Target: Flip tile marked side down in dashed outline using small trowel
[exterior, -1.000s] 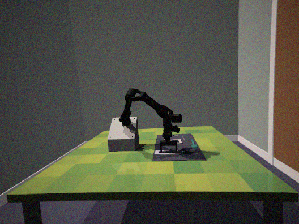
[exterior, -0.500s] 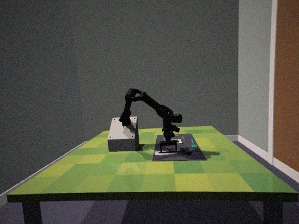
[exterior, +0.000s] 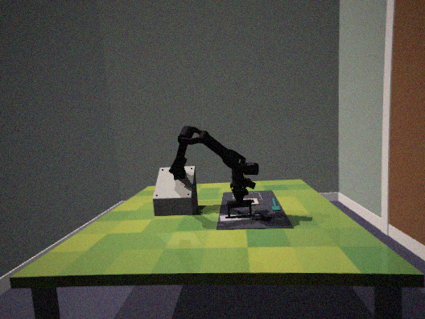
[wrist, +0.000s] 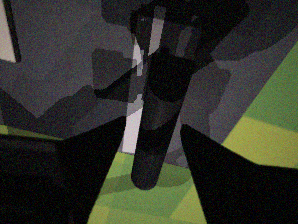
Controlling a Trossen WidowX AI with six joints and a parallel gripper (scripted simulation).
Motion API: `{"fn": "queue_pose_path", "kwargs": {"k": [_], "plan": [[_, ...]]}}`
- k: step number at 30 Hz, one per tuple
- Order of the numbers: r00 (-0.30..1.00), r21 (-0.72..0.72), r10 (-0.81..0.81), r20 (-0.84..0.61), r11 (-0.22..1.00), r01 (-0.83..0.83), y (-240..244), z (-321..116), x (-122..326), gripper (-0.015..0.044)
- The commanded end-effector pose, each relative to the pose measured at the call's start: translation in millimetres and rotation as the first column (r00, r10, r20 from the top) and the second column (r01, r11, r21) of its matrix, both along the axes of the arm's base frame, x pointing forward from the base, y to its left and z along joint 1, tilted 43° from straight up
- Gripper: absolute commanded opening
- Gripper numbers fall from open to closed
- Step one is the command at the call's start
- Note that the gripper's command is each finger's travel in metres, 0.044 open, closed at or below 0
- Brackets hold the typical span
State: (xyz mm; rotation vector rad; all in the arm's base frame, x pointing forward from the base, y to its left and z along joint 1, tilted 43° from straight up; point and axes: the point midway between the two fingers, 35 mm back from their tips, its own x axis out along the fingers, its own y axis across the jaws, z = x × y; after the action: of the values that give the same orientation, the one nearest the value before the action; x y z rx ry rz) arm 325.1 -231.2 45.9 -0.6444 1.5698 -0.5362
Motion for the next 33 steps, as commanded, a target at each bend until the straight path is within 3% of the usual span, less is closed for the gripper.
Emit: {"fn": "queue_pose_path", "kwargs": {"k": [1,7,12,33], "plan": [[1.0,0.0,0.001,-0.01,1.0,-0.001,0,-2,-1,0.027],[1.0,0.0,0.002,-0.011,1.0,-0.002,2,0,-1,0.027],[1.0,0.001,0.018,-0.025,1.0,-0.018,30,32,-1,0.027],[1.0,0.0,-0.007,-0.002,1.0,0.007,15,16,0,0.027]]}}
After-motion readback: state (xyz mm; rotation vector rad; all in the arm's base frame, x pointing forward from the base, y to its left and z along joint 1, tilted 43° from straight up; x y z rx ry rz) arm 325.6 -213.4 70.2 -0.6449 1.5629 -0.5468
